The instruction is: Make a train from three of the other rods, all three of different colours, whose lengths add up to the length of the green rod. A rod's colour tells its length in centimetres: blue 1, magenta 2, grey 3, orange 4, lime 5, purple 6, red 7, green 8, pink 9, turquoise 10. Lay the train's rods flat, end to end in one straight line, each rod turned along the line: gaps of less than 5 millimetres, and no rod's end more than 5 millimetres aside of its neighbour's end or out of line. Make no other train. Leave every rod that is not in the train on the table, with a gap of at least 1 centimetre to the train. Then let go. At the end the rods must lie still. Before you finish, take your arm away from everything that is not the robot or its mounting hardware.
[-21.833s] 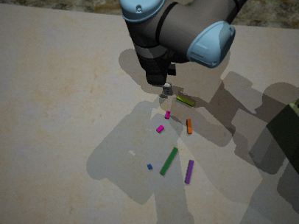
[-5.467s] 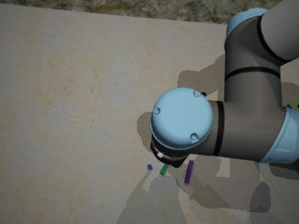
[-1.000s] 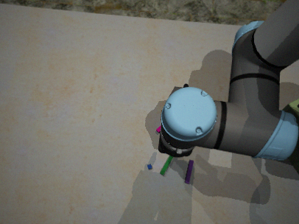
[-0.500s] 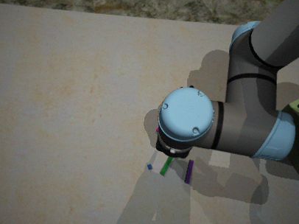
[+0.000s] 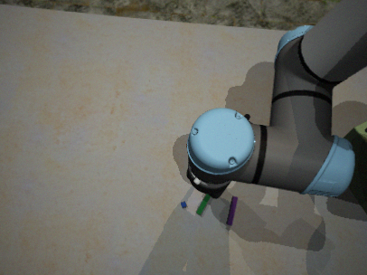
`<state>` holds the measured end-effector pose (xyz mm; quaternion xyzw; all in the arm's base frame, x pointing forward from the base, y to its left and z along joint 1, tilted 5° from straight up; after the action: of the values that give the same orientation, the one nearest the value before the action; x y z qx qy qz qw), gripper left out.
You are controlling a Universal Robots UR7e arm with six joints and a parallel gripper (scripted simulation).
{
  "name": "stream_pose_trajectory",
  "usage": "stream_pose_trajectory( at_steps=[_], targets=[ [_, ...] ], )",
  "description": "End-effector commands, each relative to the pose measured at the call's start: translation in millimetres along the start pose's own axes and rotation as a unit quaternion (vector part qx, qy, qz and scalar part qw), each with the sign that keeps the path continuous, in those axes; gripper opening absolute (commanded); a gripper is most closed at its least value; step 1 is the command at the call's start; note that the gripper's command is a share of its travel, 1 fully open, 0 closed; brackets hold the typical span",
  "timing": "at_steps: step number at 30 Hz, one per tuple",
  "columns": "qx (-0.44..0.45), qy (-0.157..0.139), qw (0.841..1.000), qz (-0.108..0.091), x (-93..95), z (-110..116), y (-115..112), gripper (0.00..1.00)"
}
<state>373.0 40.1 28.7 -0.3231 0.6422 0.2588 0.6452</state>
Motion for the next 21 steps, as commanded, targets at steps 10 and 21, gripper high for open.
stream_pose_trajectory(
  at_steps=[10, 21],
  targets=[
    [0.202, -0.001, 0.979, 0.000, -1.1, 9.4, 3.2, 1.00],
    [0.357, -0.001, 0.934, 0.000, -1.8, 19.7, 5.2, 1.00]
  ],
)
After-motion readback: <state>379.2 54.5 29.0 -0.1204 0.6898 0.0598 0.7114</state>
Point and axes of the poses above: the point where the finger pads meet when closed, its own x axis out along the fingers, its own y axis across the jaws, z = x × y, the point moved 10 cm from there along -x, back along the fingers, and after that the axes turned 4 degrees about x, right-handed, at the moved point
